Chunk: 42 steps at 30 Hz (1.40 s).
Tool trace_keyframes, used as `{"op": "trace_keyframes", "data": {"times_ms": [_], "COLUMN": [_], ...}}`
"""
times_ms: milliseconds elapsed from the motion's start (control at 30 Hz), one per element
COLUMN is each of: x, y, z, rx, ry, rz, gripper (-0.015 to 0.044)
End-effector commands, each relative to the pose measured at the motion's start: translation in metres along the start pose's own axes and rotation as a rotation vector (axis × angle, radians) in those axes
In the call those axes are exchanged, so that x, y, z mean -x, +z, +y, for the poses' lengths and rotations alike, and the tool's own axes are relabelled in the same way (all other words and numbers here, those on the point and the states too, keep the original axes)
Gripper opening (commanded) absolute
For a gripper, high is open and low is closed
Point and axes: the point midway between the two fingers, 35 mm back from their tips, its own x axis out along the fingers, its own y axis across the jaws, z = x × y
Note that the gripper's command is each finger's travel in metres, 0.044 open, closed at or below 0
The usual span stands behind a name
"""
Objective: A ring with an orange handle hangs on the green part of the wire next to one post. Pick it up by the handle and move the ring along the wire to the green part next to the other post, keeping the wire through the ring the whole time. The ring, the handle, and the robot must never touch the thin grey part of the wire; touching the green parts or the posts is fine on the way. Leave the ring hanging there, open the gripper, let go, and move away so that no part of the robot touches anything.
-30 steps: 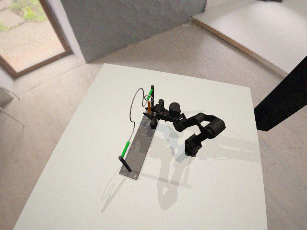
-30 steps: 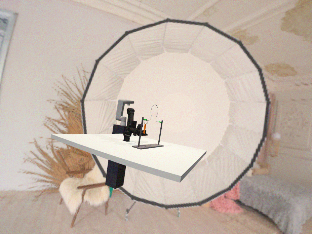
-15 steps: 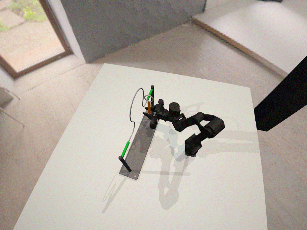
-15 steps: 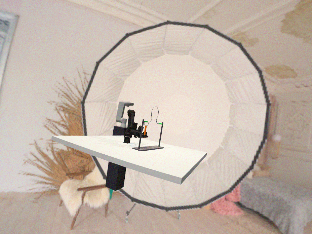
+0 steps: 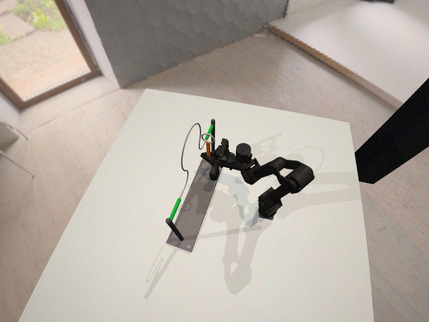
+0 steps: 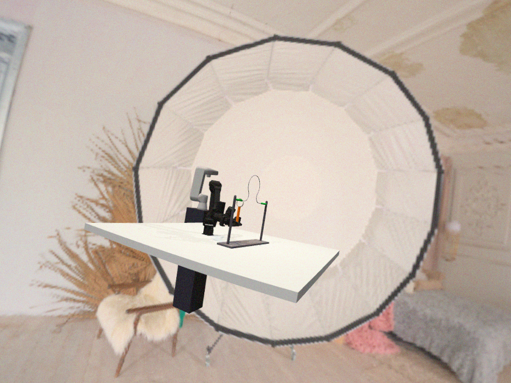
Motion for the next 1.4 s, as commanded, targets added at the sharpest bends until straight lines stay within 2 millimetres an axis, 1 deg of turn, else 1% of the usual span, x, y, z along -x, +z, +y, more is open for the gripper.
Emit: {"op": "trace_keyframes", "data": {"times_ms": [0,367,667,1367], "x": [0.000,0.000,0.001,0.001], "y": [0.000,0.001,0.015,0.016], "z": [0.000,0.000,-0.001,-0.001], "rx": [0.002,0.002,0.003,0.003], "ry": [0.000,0.001,0.008,0.008], "rz": [0.000,0.000,-0.003,-0.003], "gripper": [-0.0150,-0.0150,-0.0150,-0.0150]}}
